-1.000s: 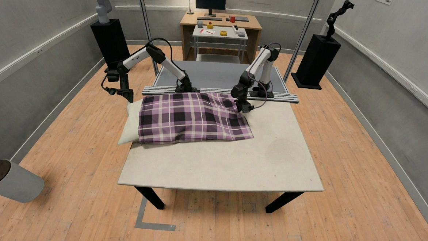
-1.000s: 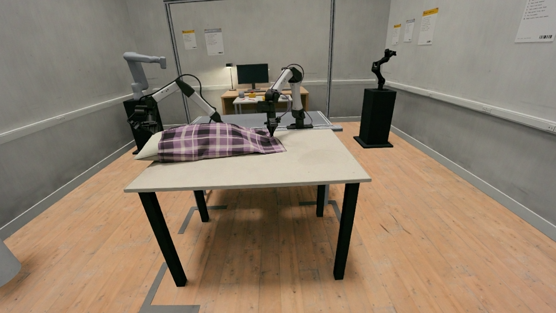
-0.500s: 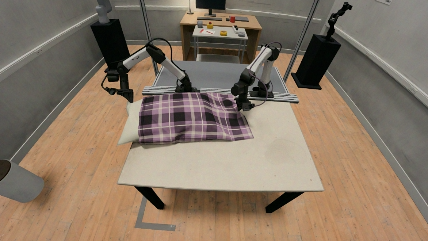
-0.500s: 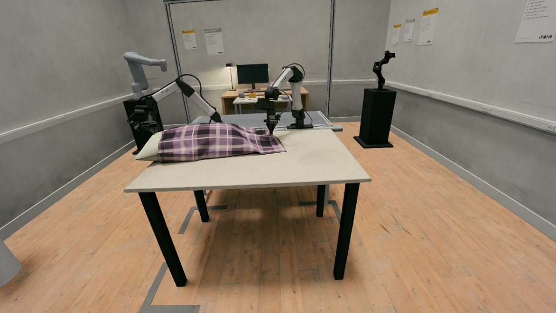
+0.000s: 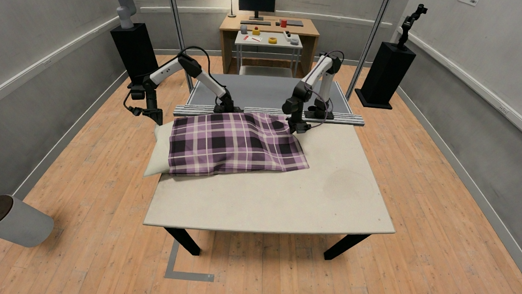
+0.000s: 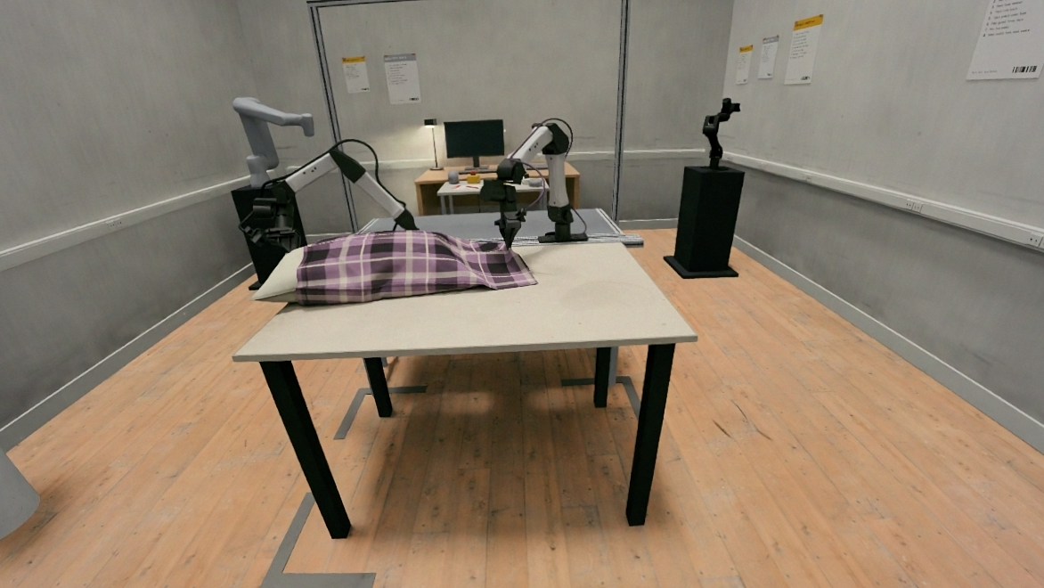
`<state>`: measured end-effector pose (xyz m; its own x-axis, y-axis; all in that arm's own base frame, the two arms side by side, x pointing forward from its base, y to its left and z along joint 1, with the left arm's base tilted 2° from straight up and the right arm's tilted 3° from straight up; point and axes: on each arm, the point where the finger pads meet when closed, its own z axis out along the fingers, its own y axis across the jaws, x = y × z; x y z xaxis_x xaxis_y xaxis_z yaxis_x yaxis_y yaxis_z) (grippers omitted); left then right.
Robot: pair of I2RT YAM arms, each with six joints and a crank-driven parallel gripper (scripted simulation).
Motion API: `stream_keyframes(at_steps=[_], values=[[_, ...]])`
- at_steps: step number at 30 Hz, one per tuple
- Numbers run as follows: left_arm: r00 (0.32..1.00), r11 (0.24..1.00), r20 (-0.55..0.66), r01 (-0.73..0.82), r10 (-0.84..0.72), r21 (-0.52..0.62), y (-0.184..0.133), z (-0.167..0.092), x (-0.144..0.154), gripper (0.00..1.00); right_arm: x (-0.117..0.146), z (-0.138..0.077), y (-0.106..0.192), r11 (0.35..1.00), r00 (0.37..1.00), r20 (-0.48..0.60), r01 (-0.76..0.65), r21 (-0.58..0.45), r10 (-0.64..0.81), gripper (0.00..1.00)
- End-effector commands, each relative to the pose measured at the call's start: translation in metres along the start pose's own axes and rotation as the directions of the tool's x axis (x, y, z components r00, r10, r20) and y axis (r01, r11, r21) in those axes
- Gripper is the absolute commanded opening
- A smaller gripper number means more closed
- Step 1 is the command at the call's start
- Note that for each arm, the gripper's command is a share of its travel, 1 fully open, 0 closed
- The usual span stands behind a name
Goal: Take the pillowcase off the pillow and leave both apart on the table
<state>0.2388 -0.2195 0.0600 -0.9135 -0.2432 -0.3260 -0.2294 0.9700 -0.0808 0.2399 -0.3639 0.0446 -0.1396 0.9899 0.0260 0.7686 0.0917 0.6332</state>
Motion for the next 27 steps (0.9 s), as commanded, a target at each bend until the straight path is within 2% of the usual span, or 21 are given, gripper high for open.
stream_keyframes(at_steps=[1, 27], values=[[0.999, 0.999, 0.038, 0.015, -0.016, 0.032, -0.0057, -0.0182, -0.0163, 0.01, 0.0107, 0.0061, 0.0001, 1.000, 1.000, -0.031, 0.005, 0.011, -0.005, 0.01], [1.000, 1.000, 0.027, 0.012, -0.012, 0.018, -0.0028, -0.0139, -0.0130, 0.01, 0.0108, 0.0061, 0.0001, 1.000, 1.000, -0.031, 0.005, 0.010, -0.005, 0.01]])
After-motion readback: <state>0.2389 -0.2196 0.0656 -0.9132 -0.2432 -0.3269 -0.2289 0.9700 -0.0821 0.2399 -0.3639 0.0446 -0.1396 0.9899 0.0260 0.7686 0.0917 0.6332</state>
